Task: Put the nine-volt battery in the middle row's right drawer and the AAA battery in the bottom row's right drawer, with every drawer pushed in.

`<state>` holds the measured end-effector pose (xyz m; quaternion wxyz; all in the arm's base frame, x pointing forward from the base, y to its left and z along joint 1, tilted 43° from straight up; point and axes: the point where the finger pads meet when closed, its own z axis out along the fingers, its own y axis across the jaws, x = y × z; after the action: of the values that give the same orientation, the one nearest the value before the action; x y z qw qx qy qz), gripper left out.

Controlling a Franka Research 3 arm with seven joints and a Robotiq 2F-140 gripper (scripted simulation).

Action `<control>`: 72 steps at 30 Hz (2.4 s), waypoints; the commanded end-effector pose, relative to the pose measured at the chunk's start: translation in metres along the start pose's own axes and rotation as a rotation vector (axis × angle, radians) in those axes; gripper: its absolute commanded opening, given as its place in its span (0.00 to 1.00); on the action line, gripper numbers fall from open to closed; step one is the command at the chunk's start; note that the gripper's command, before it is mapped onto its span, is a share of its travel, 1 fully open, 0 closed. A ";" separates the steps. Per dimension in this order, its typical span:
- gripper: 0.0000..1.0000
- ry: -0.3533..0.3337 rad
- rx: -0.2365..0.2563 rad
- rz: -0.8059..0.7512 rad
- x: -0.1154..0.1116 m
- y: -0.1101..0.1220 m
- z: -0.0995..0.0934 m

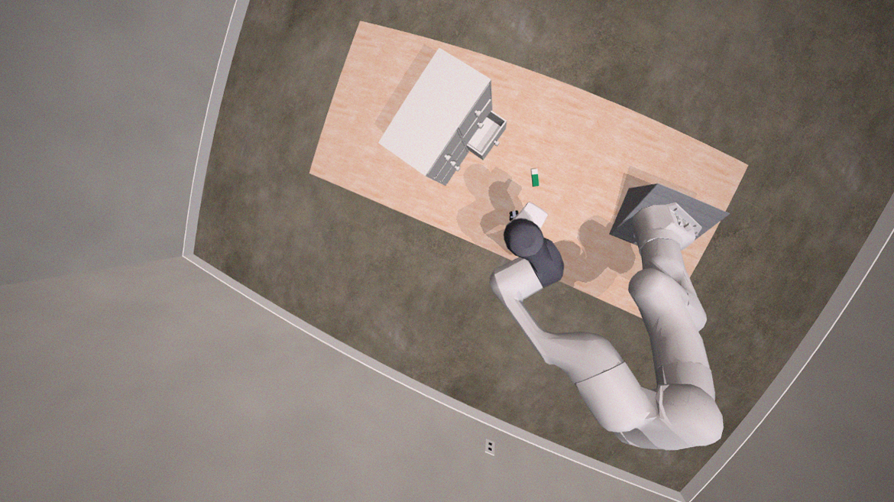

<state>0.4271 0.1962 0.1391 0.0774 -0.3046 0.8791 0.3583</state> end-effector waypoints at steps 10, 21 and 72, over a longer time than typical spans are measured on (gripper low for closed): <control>0.15 -0.002 -0.001 0.009 0.000 0.000 0.001; 0.15 -0.002 -0.001 0.010 0.000 0.000 0.008; 0.15 -0.002 -0.001 0.010 -0.001 0.000 0.053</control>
<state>0.4220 0.2315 0.0995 0.0741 -0.2979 0.8818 0.3581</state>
